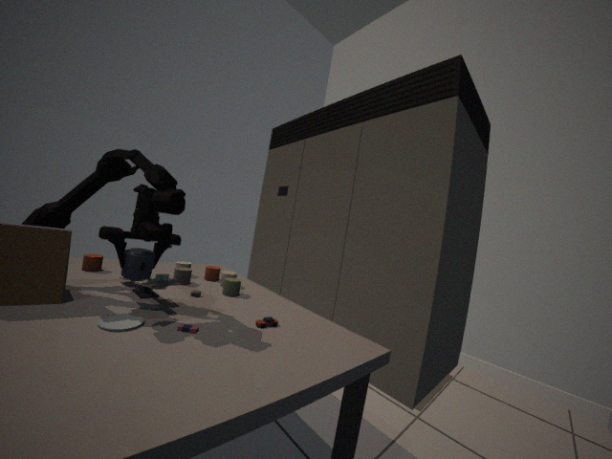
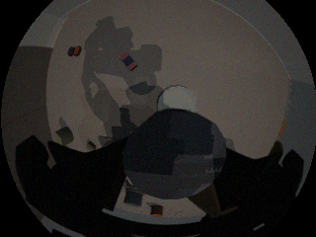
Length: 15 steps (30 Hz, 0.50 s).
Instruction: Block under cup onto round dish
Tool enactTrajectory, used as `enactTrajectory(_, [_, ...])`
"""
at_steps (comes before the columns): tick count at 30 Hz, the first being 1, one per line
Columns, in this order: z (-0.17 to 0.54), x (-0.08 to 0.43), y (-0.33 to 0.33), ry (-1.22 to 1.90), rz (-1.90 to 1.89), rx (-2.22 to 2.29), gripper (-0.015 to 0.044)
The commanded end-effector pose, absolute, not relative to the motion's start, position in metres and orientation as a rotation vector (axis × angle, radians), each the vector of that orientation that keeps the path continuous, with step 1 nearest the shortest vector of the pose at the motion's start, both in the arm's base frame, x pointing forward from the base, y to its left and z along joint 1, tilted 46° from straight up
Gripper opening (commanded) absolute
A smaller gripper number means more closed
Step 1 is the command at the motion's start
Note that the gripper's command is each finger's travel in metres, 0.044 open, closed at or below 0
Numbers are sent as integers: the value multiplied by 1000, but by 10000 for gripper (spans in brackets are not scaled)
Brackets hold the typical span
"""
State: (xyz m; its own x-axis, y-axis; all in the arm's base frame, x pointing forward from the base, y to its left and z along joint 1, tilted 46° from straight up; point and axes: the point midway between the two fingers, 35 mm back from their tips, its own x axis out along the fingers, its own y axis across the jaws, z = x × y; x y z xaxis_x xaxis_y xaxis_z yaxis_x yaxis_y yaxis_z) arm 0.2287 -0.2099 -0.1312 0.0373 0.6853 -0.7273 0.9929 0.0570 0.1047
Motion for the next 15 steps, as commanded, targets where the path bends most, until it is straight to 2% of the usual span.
enactTrajectory(1, [-150,202,-215,1708,-630,1683,0])
enactTrajectory(12, [-208,112,-205,1718,-620,1685,0])
enactTrajectory(15, [-215,101,-200,1720,-615,1687,0])
